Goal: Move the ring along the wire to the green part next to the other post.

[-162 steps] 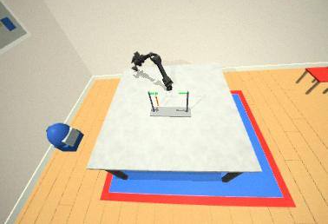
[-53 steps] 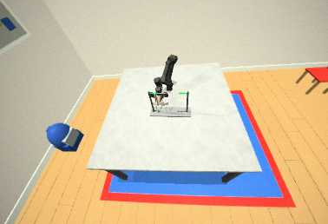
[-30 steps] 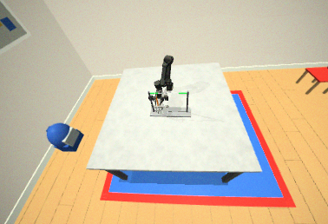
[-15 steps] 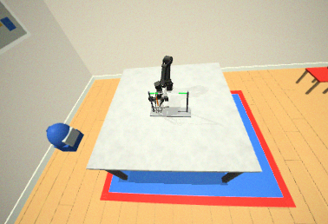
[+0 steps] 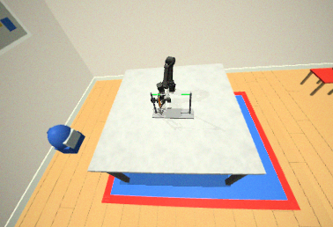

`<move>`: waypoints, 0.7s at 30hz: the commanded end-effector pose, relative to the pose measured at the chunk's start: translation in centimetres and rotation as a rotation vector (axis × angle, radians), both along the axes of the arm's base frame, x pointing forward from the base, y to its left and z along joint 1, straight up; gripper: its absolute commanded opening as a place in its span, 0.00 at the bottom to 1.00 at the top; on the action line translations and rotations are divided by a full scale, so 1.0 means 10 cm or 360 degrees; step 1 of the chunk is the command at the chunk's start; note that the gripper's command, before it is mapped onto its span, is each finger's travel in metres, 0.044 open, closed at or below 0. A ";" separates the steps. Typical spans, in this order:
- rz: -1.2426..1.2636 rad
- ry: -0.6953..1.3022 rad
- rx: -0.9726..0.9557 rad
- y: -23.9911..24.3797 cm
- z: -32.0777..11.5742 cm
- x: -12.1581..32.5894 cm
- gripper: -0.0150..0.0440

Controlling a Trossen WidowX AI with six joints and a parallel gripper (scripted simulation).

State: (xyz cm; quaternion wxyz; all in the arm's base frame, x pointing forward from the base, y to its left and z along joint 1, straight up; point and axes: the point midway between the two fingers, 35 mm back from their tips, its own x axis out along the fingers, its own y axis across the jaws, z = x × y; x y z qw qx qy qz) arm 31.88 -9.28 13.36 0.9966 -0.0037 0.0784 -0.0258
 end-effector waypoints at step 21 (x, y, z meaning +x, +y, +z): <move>-0.0001 -0.0001 -0.0001 -0.01 0.17 0.00 0.00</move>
